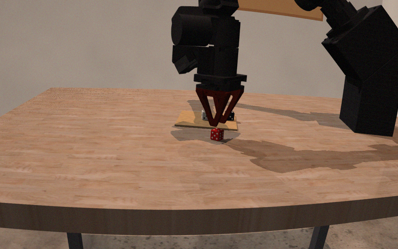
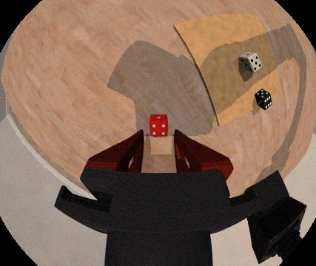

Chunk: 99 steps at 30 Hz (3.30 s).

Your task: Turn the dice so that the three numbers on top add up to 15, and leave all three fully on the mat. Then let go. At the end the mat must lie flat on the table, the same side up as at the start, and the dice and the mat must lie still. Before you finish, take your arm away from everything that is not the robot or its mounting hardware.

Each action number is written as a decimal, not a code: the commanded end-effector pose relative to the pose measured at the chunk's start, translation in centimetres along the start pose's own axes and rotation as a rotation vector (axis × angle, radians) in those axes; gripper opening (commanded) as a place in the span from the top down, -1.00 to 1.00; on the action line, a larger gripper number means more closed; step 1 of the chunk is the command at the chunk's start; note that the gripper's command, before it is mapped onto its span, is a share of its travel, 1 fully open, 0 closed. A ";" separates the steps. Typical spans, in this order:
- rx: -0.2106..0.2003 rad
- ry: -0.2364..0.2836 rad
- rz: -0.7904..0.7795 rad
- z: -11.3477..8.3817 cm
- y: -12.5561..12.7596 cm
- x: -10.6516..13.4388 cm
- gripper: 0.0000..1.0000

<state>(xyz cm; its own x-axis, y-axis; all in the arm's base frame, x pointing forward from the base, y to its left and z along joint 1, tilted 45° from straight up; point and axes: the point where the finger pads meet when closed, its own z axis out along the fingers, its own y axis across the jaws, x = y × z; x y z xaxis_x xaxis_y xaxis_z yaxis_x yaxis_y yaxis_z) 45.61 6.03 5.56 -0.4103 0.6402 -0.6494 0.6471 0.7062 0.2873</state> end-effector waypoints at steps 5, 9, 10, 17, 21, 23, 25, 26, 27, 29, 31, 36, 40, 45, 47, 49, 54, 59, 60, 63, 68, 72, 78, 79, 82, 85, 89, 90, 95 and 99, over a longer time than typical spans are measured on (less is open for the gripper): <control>-0.008 -0.008 0.003 0.5 0.7 -0.5 0.32; -0.009 -0.008 0.003 0.5 0.7 -0.4 0.32; -0.009 -0.008 0.003 0.5 0.7 -0.4 0.32; -0.012 -0.006 0.003 0.3 0.9 -0.1 0.32; -0.012 -0.006 0.002 0.3 0.9 -0.1 0.32; -0.012 -0.006 0.002 0.3 0.9 -0.1 0.32; -0.012 -0.006 0.002 0.3 0.9 -0.1 0.32; -0.012 -0.006 0.002 0.3 0.9 -0.1 0.32; -0.012 -0.006 0.002 0.3 0.9 -0.1 0.32; -0.012 -0.006 0.002 0.3 0.9 -0.1 0.32; -0.012 -0.006 0.002 0.3 0.9 -0.1 0.32; -0.012 -0.006 0.002 0.3 0.9 -0.1 0.32; -0.012 -0.006 0.002 0.3 0.9 -0.1 0.32; -0.012 -0.006 0.002 0.3 0.9 -0.1 0.32; -0.012 -0.006 0.002 0.3 0.9 -0.1 0.32; -0.012 -0.006 0.002 0.3 0.9 -0.1 0.32; -0.012 -0.006 0.002 0.3 0.9 -0.1 0.32; -0.013 -0.006 0.002 0.3 0.9 -0.1 0.32; -0.013 -0.006 0.002 0.3 0.9 -0.1 0.32; -0.014 -0.006 0.002 0.3 1.0 0.0 0.32; -0.016 -0.005 0.002 0.2 1.1 0.1 0.32; -0.016 -0.005 0.002 0.2 1.1 0.1 0.32; -0.016 -0.005 0.002 0.2 1.1 0.1 0.32; -0.016 -0.005 0.002 0.2 1.1 0.1 0.32; -0.016 -0.005 0.002 0.2 1.1 0.1 0.32; -0.016 -0.005 0.002 0.2 1.1 0.1 0.32; -0.016 -0.005 0.002 0.2 1.1 0.1 0.32; -0.016 -0.005 0.002 0.2 1.1 0.1 0.32; -0.016 -0.005 0.002 0.2 1.1 0.1 0.32; -0.016 -0.005 0.002 0.2 1.1 0.1 0.32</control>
<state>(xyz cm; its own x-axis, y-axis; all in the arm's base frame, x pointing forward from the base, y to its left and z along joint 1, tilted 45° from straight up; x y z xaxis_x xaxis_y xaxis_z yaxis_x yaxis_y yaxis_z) 45.60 6.03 5.49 -0.4110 0.6400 -0.6492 0.6474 0.7063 0.2864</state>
